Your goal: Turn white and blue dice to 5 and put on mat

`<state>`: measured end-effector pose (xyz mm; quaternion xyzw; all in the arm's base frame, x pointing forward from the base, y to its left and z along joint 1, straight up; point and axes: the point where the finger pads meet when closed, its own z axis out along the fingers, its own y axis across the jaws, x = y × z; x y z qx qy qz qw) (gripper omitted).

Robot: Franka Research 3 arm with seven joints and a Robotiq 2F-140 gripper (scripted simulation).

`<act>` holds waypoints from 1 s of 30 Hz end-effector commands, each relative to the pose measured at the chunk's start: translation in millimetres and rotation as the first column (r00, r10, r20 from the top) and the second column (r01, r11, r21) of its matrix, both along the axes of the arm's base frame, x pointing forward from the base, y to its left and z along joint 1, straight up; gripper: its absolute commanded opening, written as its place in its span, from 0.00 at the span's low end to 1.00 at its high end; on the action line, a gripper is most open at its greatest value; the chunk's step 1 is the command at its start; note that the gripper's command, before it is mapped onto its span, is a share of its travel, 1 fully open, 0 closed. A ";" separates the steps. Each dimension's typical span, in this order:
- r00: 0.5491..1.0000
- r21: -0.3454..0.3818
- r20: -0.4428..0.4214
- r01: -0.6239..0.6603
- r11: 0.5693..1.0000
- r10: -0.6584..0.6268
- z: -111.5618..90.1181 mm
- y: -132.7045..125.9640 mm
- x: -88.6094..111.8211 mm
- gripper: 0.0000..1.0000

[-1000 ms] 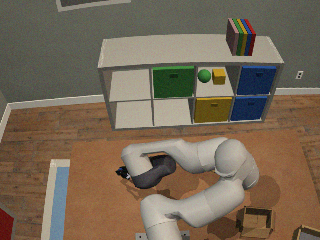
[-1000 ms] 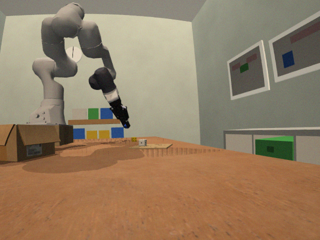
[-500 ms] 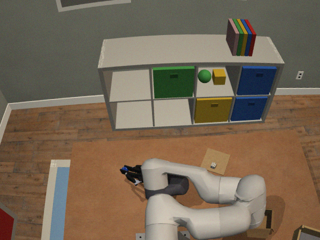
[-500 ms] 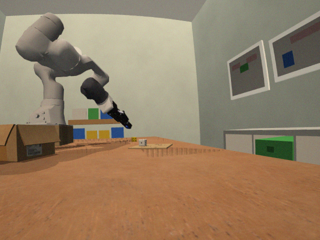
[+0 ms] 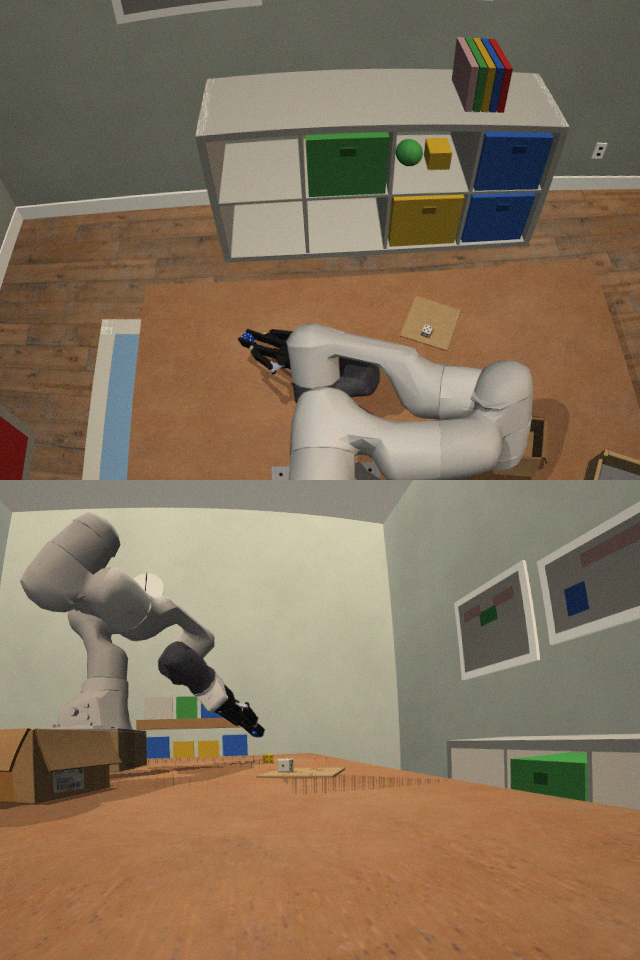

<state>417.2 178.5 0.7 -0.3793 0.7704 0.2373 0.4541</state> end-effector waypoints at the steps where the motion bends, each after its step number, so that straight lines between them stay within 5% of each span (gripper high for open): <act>1: 1.000 -0.006 0.024 -0.018 1.000 0.019 -4.8 2.6 0.2 0.21; 19: 1.000 -0.006 0.024 -0.018 1.000 0.019 -57.0 2.0 0.5 0.21; 30: 1.000 -0.006 0.024 -0.018 1.000 0.019 -64.5 1.9 0.5 0.21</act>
